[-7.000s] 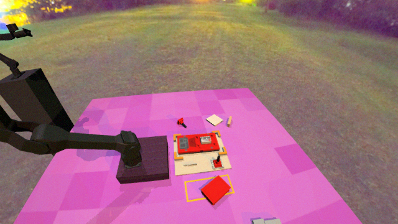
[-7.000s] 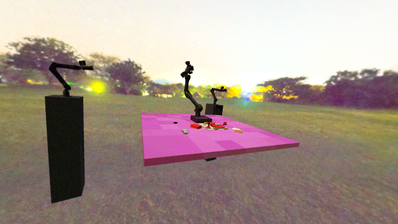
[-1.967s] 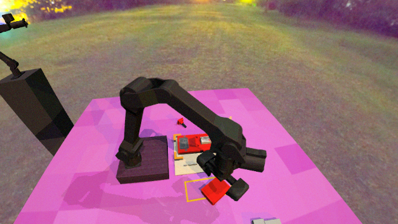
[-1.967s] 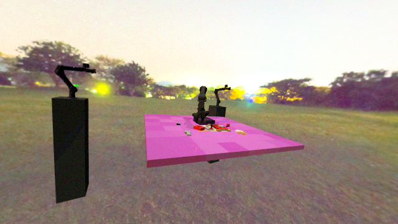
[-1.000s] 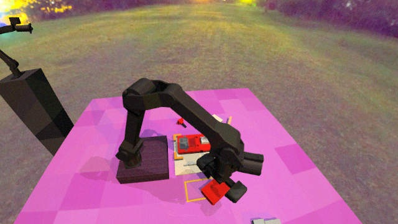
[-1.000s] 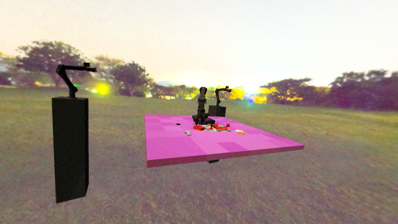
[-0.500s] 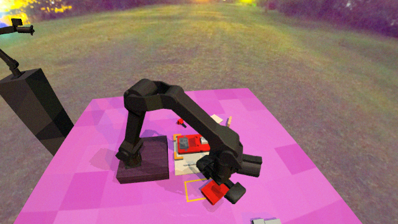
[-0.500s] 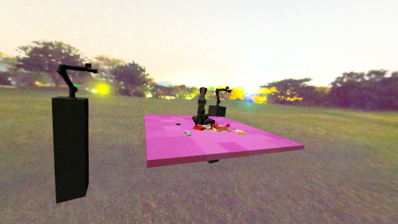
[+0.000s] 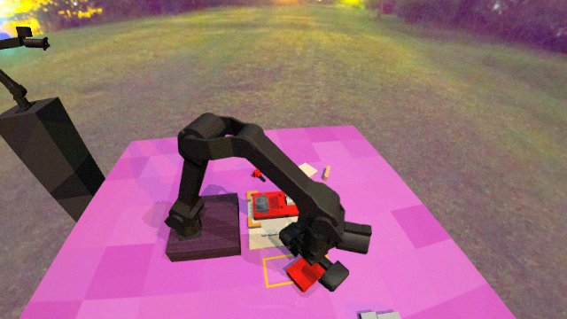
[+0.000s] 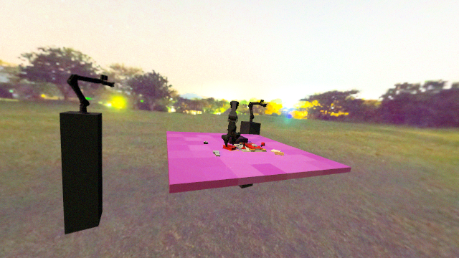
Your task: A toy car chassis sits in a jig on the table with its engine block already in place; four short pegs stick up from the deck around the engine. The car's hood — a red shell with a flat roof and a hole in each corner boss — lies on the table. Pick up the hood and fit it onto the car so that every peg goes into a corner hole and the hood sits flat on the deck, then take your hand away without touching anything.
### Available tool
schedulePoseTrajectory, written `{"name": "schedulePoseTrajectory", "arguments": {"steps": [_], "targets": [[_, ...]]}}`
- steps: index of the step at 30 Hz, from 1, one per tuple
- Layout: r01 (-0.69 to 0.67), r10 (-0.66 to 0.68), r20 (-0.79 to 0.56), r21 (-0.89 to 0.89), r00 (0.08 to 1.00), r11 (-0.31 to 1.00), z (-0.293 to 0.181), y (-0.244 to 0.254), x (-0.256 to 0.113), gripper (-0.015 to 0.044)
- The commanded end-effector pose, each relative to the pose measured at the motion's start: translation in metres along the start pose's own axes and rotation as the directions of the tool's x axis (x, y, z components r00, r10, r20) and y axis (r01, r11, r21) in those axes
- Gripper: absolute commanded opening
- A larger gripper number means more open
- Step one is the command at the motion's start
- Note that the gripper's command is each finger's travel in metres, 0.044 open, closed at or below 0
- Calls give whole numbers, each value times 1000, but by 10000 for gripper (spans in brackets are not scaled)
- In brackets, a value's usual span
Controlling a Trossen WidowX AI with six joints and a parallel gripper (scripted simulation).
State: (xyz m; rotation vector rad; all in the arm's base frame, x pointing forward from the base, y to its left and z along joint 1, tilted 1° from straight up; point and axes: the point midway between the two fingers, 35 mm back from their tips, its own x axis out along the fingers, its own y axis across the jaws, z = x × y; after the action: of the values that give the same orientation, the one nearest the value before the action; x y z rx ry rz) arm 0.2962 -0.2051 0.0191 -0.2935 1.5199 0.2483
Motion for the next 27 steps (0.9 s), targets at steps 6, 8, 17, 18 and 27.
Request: {"name": "schedulePoseTrajectory", "arguments": {"steps": [6,8,17,18,27], "targets": [[3,-3,-3,5,1000,1000,0,-1,5,440],[3,-3,-3,5,1000,1000,0,-1,6,440],[3,-3,-3,5,1000,1000,0,-1,10,440],[3,-3,-3,5,1000,1000,0,-1,10,440],[3,-3,-3,5,1000,1000,0,0,15,440]]}}
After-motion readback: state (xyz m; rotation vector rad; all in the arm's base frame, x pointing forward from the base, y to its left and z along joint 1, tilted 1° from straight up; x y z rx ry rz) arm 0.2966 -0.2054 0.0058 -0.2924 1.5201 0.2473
